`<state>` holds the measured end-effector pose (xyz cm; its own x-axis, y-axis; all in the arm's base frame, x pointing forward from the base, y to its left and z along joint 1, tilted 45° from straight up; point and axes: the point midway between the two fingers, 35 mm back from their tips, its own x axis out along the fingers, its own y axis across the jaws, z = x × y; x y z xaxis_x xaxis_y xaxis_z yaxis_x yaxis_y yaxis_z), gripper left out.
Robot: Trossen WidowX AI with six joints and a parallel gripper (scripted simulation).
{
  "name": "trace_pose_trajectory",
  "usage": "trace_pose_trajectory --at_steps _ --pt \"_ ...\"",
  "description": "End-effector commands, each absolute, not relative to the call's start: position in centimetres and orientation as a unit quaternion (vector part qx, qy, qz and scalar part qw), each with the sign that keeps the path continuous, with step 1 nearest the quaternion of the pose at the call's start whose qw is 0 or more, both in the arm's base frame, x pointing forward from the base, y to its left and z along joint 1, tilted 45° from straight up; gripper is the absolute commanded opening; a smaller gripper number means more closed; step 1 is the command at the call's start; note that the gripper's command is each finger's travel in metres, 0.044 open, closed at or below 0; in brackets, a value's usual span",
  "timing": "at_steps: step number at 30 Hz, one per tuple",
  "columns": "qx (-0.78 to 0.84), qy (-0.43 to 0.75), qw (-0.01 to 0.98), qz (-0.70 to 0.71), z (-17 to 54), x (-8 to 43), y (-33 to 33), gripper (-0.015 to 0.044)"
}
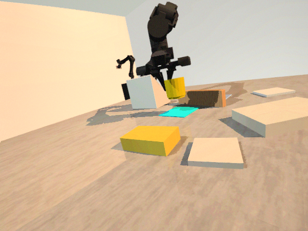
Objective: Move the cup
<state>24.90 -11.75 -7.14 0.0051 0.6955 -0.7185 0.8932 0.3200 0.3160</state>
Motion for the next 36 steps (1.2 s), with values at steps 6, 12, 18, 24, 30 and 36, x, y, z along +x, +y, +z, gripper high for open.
trace_pose_trajectory --at_steps 6,12,18,24,30,36 --pt "0.573 0.695 0.418 -0.118 -8.2 24.9 -10.7 0.0" --pt "0.573 0.695 0.418 -0.118 -8.9 25.0 -9.9 0.0" --pt "0.573 0.695 0.418 -0.118 -9.6 24.9 -9.2 0.0" --pt "0.573 0.695 0.418 -0.117 -10.3 24.9 -8.5 0.0" --pt "0.571 0.696 0.419 -0.116 -10.3 24.8 -8.5 0.0" --pt "0.571 0.696 0.419 -0.116 -10.3 24.8 -8.5 0.0"
